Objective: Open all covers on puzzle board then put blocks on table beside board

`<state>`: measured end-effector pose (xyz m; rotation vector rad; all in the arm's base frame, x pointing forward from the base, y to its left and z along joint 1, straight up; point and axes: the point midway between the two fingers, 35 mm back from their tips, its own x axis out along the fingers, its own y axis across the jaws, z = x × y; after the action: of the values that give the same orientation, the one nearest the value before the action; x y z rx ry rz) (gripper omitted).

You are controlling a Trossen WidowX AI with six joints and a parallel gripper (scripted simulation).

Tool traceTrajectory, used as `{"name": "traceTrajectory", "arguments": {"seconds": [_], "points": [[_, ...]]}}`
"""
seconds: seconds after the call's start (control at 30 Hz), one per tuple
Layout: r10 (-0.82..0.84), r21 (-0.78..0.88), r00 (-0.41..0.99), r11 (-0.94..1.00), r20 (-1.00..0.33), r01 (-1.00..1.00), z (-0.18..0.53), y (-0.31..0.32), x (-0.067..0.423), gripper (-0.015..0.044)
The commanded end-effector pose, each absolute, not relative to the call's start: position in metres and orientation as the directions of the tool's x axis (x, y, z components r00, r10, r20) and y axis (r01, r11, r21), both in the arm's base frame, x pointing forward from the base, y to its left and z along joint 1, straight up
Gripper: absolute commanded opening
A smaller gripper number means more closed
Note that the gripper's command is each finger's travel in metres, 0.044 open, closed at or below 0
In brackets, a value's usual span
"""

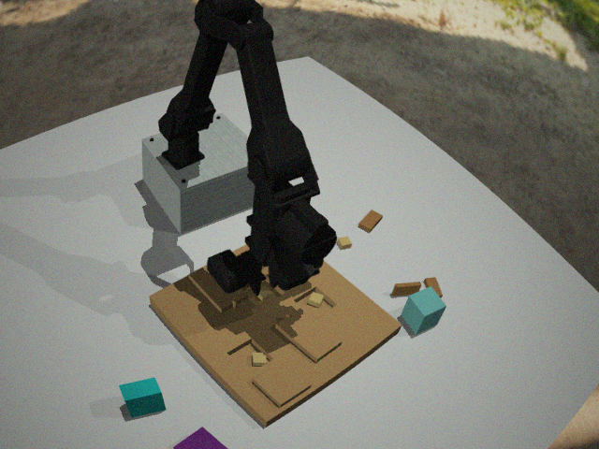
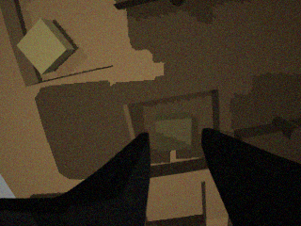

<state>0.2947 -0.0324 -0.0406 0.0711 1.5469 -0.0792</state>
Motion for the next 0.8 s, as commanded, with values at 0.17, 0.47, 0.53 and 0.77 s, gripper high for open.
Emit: {"name": "traceTrajectory", "arguments": {"seconds": [0.17,0.47,0.53,0.77], "points": [[-0.008,-0.006,0.021,0.995,-1.0,0.097,-0.0492,-0.0328,0.2943,0.0144],[-0.006,-0.004,0.022,0.995,-1.0,0.096,-0.0482,-0.0324,0.2949,0.011],[-0.006,-0.004,0.022,0.995,-1.0,0.096,-0.0482,-0.0324,0.2949,0.0097],[-0.006,-0.004,0.022,0.995,-1.0,0.096,-0.0482,-0.0324,0.2949,0.008]]}}
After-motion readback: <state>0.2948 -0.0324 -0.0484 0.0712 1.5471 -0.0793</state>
